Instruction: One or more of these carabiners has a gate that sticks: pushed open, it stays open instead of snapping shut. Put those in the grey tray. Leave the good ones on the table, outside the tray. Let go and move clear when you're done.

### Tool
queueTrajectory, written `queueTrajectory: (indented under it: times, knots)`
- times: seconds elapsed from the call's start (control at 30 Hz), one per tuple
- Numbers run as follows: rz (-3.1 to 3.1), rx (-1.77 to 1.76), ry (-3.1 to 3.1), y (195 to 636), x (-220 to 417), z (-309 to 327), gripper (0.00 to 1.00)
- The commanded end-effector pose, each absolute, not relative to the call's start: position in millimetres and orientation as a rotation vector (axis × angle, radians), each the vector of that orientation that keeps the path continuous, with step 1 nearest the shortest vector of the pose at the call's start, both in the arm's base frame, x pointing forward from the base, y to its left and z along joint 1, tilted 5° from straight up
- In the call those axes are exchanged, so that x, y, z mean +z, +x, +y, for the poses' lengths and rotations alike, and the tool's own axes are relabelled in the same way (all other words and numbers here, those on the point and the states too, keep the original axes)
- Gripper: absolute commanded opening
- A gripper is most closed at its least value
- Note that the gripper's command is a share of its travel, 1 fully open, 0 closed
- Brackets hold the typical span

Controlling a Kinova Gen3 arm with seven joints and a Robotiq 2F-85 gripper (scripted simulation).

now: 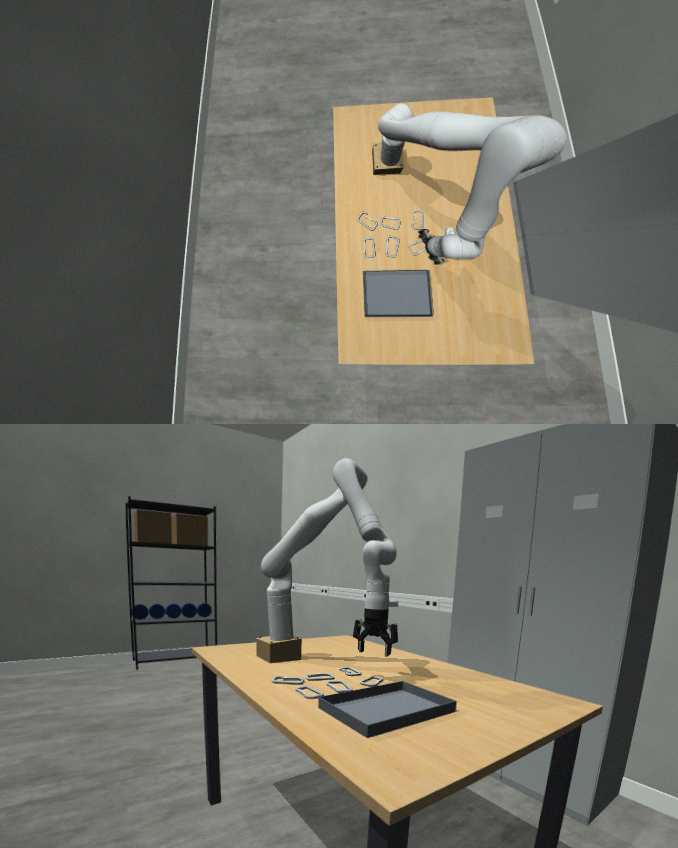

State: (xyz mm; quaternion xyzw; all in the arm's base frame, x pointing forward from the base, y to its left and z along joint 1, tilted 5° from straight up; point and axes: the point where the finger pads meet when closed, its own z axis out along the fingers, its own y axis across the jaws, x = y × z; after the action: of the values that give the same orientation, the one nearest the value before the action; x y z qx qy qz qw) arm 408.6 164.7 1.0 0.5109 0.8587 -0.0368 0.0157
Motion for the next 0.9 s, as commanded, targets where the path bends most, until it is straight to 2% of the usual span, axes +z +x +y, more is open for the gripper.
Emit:
queueTrajectory:
  times: [0.0, 0.73, 0.77, 0.87]
  knots:
    - [2.671, -0.111, 1.589, 409.1, 1.8, 165.2, 1.00]
    - [2.671, -0.112, 1.589, 409.1, 1.7, 165.1, 1.00]
    - [2.565, -0.108, 1.746, 426.1, 5.6, 114.2, 1.00]
    - [2.565, -0.108, 1.746, 426.1, 5.6, 114.2, 1.00]
